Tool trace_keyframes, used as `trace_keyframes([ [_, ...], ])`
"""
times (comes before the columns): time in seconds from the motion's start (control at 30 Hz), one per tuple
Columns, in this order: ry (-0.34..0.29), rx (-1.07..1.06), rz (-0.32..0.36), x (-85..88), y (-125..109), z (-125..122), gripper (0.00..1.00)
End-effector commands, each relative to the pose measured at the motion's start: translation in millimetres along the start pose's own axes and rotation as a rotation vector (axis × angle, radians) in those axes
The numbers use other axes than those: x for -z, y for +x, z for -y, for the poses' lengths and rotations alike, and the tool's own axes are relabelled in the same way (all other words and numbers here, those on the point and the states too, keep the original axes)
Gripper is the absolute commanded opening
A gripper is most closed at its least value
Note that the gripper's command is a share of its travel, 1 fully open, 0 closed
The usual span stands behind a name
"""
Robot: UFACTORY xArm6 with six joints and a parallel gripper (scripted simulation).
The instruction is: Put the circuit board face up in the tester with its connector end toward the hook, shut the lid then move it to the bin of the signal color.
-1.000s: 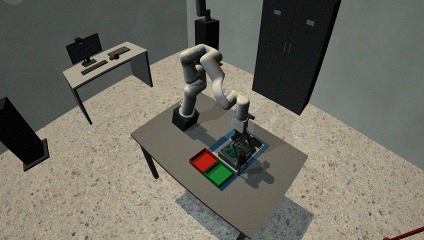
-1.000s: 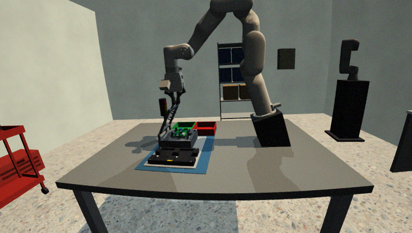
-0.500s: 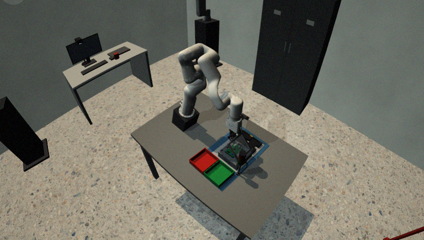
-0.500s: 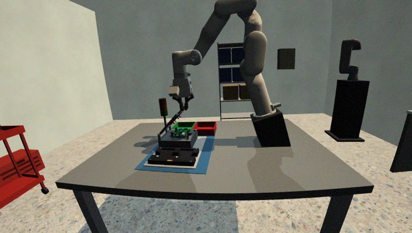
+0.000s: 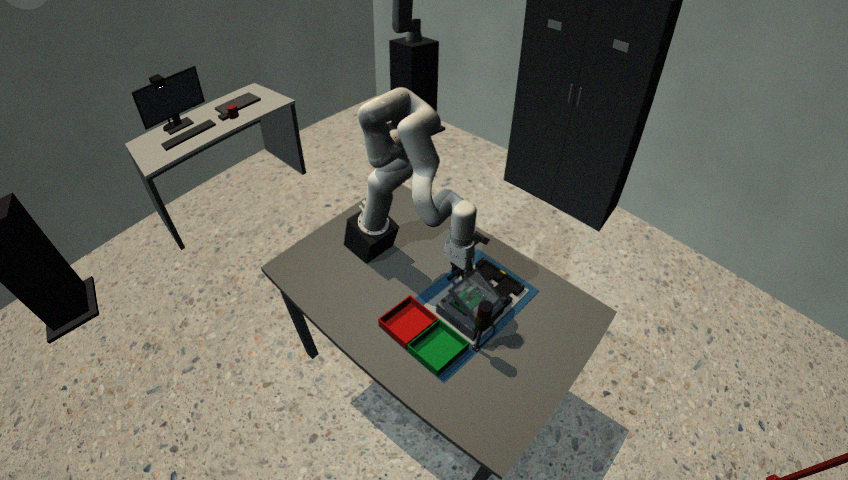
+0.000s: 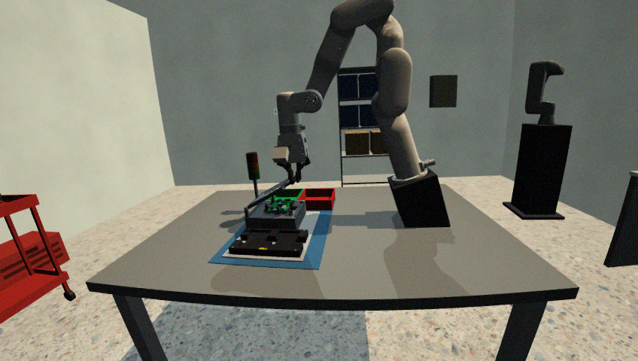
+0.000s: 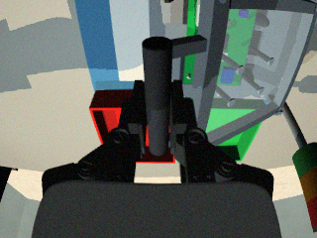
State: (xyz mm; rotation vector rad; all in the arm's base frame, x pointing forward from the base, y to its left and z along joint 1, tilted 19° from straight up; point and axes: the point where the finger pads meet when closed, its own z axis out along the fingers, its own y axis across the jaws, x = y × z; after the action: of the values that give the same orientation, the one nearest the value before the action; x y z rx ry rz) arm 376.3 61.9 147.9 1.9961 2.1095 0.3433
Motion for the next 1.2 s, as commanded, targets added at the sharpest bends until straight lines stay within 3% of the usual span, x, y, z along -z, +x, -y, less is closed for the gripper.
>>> trace_keyframes([
  [0.0,-0.005,0.0,0.0,-11.6,0.1,3.7,0.0],
  [0.37,-0.005,0.0,0.0,-38.5,0.1,12.9,0.0],
  [1.17,-0.005,0.0,0.0,-71.7,0.1,18.1,0.0],
])
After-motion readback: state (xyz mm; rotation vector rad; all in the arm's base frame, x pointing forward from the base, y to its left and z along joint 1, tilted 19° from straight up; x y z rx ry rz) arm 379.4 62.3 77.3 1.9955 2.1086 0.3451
